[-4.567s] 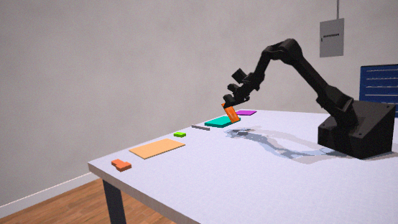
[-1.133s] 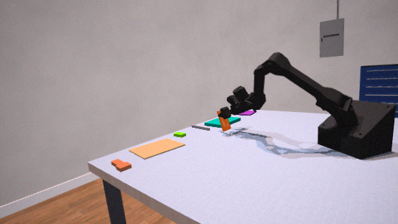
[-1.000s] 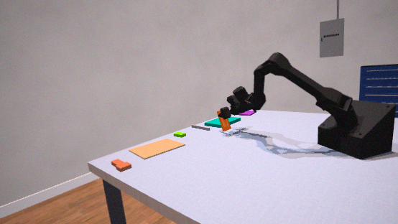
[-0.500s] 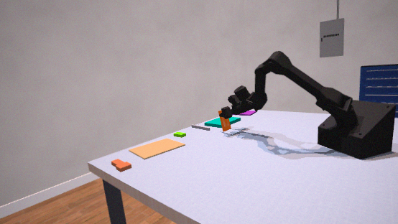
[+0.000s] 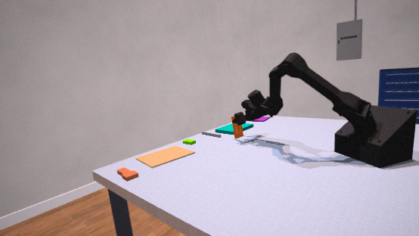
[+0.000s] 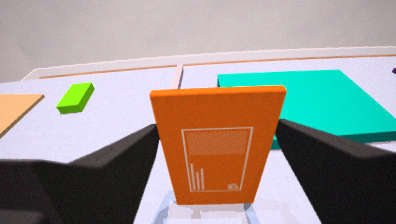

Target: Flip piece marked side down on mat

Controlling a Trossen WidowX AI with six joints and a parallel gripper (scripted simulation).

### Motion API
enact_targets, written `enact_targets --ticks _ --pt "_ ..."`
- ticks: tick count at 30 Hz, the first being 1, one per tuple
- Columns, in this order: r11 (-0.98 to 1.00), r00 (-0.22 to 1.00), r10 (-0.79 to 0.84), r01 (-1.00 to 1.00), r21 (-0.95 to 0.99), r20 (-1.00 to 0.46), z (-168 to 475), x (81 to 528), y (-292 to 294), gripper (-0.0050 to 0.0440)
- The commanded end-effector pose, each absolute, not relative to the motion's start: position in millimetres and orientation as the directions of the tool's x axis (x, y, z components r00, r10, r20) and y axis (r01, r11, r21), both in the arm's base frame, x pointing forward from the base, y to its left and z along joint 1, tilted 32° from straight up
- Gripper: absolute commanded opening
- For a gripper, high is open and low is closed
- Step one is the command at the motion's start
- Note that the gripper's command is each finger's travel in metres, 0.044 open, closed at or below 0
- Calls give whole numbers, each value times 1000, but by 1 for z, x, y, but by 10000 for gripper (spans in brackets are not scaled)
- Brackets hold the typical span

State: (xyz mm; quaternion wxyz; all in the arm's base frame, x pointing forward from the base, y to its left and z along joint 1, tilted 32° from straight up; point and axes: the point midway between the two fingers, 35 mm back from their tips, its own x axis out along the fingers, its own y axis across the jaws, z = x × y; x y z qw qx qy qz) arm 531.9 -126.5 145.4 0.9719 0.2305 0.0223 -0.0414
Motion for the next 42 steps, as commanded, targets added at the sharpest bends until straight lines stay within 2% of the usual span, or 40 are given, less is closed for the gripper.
enact_targets --ticks 1,42 --pt "886 995 -63 91 454 -76 142 527 -124 0" --pt "890 996 -63 85 448 -65 136 510 -120 0"
